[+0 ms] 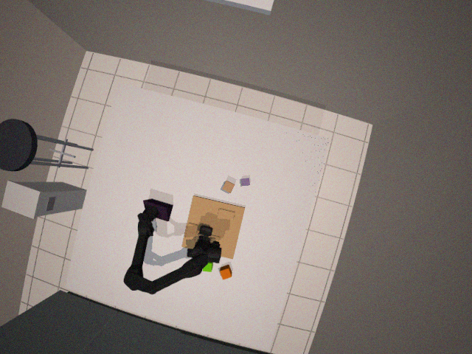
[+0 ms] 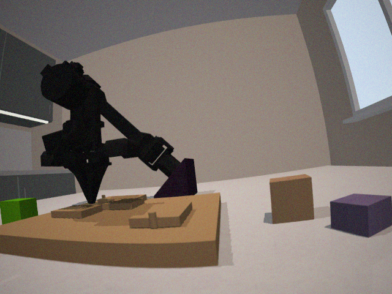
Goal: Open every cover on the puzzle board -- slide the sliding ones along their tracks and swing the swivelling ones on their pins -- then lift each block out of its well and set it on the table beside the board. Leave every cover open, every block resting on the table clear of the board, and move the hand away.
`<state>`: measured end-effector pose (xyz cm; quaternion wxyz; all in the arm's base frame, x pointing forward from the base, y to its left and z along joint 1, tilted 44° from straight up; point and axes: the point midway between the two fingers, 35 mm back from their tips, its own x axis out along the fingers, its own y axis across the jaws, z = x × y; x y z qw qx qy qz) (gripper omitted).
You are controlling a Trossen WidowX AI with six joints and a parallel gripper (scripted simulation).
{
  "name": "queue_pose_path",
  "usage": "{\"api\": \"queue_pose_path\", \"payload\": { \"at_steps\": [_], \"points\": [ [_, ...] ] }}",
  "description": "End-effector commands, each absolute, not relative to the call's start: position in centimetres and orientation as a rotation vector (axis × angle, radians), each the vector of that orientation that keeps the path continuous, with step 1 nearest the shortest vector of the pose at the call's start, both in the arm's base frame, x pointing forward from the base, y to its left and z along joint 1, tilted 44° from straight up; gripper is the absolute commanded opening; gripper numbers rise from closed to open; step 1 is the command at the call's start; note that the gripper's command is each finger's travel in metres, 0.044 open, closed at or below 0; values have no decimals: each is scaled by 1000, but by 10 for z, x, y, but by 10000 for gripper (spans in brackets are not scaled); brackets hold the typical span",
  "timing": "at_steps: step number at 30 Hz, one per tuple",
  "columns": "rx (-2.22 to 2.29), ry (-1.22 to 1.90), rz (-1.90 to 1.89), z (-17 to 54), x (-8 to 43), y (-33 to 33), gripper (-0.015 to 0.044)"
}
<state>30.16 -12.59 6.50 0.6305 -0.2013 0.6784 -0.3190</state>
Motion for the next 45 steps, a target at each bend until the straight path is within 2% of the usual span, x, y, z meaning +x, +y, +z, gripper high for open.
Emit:
{"api": "queue_pose_path", "payload": {
  "at_steps": [1,45],
  "points": [
    [-468,1561,-731,60,298,-130,0],
    [-467,1559,-732,61,335,-138,0]
  ]
}}
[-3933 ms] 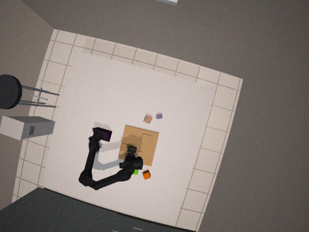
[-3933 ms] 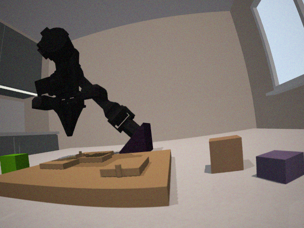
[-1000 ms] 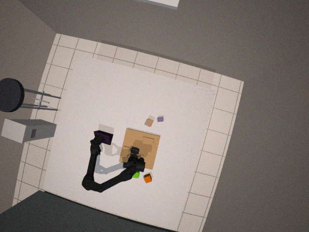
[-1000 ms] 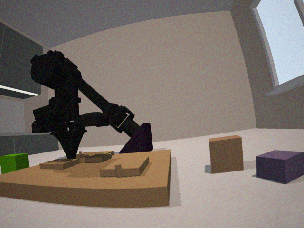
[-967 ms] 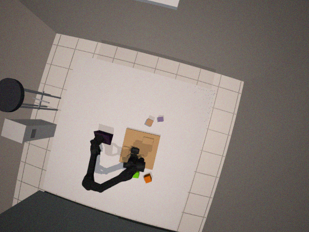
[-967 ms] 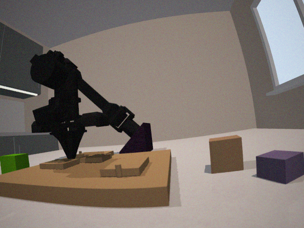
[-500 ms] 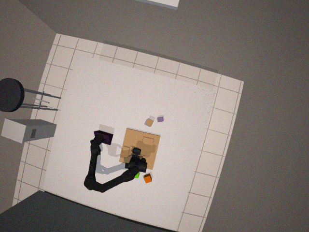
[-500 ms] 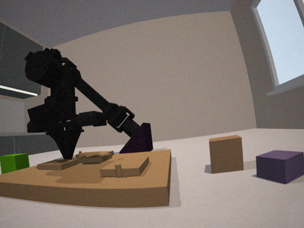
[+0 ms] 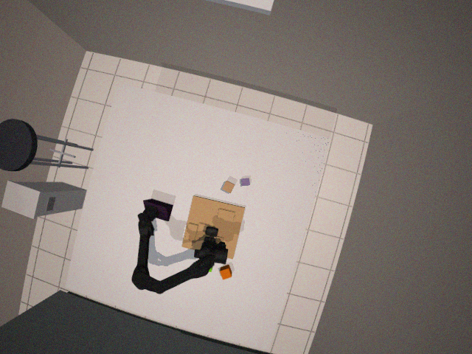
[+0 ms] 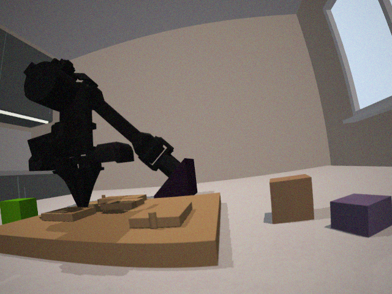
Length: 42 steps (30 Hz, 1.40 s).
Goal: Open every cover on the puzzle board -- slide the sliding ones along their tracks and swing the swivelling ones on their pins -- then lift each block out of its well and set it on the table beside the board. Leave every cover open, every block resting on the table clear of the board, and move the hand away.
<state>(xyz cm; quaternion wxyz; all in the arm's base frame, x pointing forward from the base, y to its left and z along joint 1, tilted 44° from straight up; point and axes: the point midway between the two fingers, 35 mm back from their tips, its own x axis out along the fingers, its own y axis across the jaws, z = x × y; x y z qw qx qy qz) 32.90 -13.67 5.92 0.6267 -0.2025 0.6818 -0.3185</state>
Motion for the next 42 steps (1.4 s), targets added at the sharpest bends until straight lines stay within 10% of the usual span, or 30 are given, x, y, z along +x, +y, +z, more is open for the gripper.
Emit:
{"api": "queue_pose_path", "payload": {
  "at_steps": [1,42],
  "points": [
    [-467,1559,-732,61,336,-138,0],
    [-467,1556,-732,60,376,-146,0]
  ]
}}
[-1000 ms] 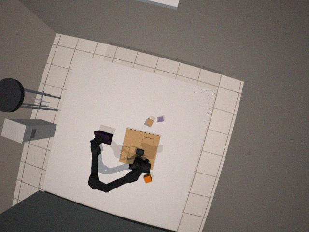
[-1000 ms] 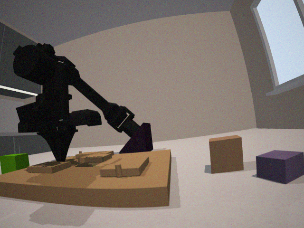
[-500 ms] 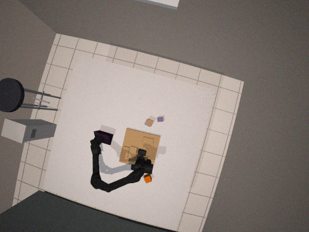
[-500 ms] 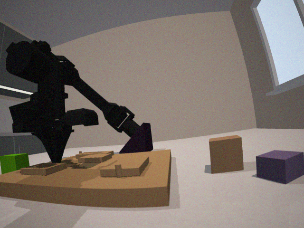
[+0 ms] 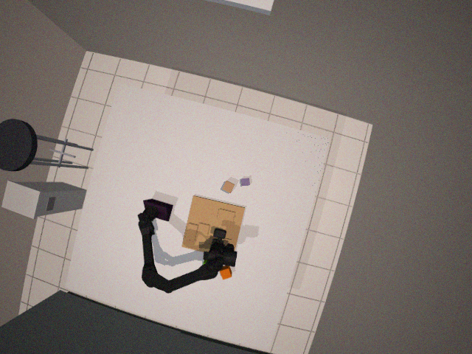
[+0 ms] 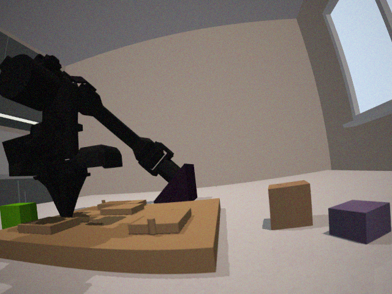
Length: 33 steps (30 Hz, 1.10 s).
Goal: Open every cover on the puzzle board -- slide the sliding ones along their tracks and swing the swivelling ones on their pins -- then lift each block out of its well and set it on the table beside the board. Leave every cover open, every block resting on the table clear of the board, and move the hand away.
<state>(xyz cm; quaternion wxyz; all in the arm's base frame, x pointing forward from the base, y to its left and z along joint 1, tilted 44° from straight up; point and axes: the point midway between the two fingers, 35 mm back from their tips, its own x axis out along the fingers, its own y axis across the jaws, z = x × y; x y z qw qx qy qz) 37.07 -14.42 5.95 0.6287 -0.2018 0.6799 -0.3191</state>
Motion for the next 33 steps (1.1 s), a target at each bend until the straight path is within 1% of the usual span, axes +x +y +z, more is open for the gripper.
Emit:
{"api": "queue_pose_path", "payload": {
  "at_steps": [1,33],
  "points": [
    [-467,1556,-732,60,377,-146,0],
    [-465,1556,-730,84,390,-124,0]
  ]
}}
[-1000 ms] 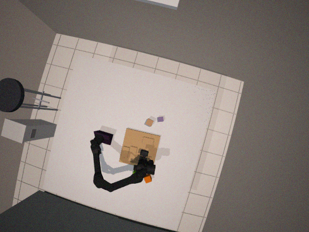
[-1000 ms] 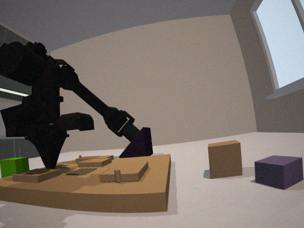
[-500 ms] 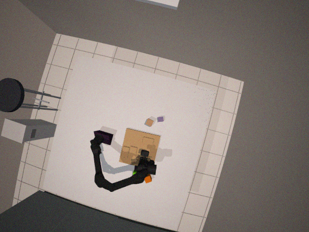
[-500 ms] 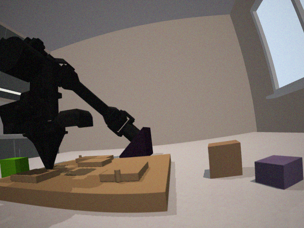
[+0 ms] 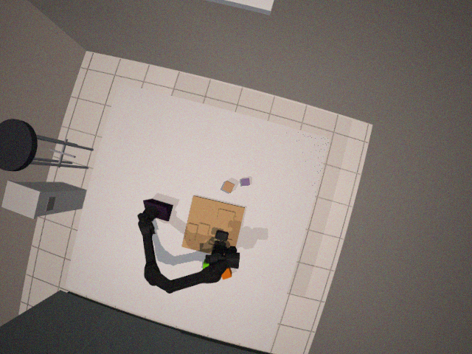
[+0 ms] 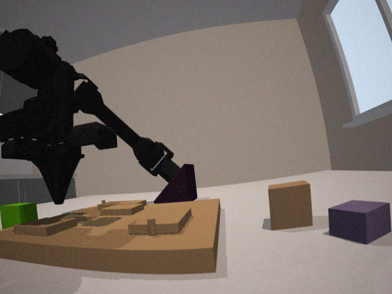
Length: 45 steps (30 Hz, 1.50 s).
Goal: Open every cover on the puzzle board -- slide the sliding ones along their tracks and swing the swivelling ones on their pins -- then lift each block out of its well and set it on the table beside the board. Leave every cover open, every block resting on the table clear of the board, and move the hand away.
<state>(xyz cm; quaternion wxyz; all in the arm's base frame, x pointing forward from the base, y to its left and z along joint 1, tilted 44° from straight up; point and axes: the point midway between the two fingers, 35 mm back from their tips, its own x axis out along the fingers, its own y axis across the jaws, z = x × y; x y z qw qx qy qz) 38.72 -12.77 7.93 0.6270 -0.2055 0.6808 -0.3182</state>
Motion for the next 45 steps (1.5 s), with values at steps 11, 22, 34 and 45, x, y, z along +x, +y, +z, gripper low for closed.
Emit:
{"api": "queue_pose_path", "payload": {
  "at_steps": [11,22,34,45],
  "points": [
    [-464,1556,-730,94,392,-115,0],
    [-953,1788,-184,98,348,-101,0],
    [-1551,1878,671,98,284,-86,0],
    [-1559,1877,684,98,283,-86,0]
  ]
}}
